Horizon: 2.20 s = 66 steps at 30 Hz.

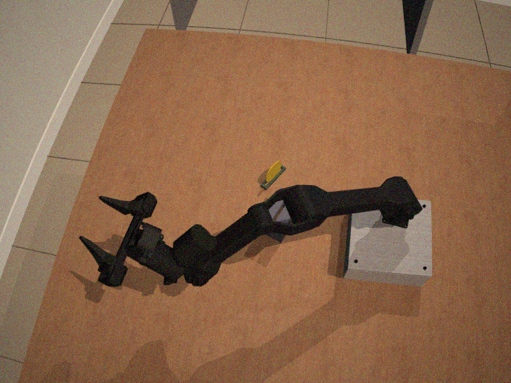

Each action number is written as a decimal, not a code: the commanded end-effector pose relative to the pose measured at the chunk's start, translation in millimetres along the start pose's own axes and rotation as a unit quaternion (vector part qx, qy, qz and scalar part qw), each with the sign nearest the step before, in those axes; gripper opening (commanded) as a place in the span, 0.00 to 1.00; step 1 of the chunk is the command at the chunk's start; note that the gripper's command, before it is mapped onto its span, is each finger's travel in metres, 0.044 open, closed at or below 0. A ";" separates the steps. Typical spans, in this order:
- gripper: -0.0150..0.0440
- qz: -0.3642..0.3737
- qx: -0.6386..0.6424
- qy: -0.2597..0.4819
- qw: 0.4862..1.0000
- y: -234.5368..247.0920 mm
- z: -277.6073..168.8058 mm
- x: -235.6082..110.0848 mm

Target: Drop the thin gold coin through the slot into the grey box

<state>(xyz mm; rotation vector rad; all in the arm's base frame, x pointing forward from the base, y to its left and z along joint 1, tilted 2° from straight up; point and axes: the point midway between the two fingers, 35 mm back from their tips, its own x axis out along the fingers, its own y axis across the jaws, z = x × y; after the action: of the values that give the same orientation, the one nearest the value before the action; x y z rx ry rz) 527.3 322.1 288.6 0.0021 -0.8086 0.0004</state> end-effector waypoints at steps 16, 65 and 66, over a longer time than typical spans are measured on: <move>0.53 0.163 -0.328 0.308 0.878 -117.0 -114.5 32.7; 0.53 0.507 -0.228 0.766 0.323 -373.4 -2.1 -284.6; 0.53 0.507 -0.228 0.766 0.323 -373.5 -7.9 -290.6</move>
<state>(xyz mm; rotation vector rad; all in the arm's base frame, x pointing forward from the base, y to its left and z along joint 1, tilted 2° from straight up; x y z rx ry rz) 337.0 -51.2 97.0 -0.9598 1.3230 0.8520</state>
